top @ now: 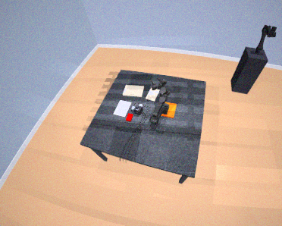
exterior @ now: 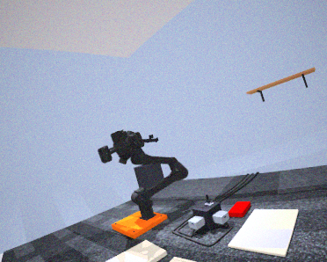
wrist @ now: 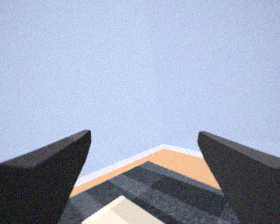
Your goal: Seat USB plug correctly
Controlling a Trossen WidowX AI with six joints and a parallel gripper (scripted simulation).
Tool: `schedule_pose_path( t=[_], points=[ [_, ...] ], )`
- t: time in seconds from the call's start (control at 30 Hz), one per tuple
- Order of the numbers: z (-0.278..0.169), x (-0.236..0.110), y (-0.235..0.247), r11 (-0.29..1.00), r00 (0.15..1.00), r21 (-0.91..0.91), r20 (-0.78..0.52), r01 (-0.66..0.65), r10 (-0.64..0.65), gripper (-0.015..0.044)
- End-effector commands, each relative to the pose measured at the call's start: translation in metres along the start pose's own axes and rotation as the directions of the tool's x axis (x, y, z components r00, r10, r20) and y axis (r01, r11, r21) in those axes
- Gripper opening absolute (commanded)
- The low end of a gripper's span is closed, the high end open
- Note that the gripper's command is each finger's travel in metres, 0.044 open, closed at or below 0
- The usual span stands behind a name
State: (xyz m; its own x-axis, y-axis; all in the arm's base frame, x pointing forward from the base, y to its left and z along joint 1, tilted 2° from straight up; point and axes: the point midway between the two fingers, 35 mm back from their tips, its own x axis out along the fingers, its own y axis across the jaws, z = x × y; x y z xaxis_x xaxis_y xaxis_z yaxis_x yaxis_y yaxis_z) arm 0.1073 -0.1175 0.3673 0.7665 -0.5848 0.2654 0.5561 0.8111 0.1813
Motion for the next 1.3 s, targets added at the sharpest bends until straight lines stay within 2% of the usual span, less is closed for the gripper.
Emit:
schedule_pose_path(
  t=[0.0,0.17,0.37,0.6,0.77,0.93,1.13,1.27],
  points=[
    [0.0,0.001,0.0,1.0,1.0,0.002,-0.001,-0.002,0.002,0.0426],
    [0.004,0.024,-0.007,0.998,0.997,0.046,-0.06,-0.051,0.054,0.044],
    [-0.014,0.063,-0.005,0.989,0.967,0.065,-0.213,-0.13,0.141,0.044],
    [-0.064,0.105,0.024,0.961,0.839,0.021,-0.483,-0.276,0.252,0.044],
    [-0.111,0.119,0.063,0.885,0.655,-0.03,-0.683,-0.465,0.321,0.044],
    [-0.159,0.111,0.113,0.707,0.404,-0.054,-0.85,-0.705,0.338,0.044],
    [-0.208,0.075,0.172,0.317,0.075,0.005,-0.968,-0.948,0.238,0.044],
    [-0.233,0.039,0.205,-0.029,-0.108,0.106,-0.99,-0.994,0.089,0.044]
  ],
)
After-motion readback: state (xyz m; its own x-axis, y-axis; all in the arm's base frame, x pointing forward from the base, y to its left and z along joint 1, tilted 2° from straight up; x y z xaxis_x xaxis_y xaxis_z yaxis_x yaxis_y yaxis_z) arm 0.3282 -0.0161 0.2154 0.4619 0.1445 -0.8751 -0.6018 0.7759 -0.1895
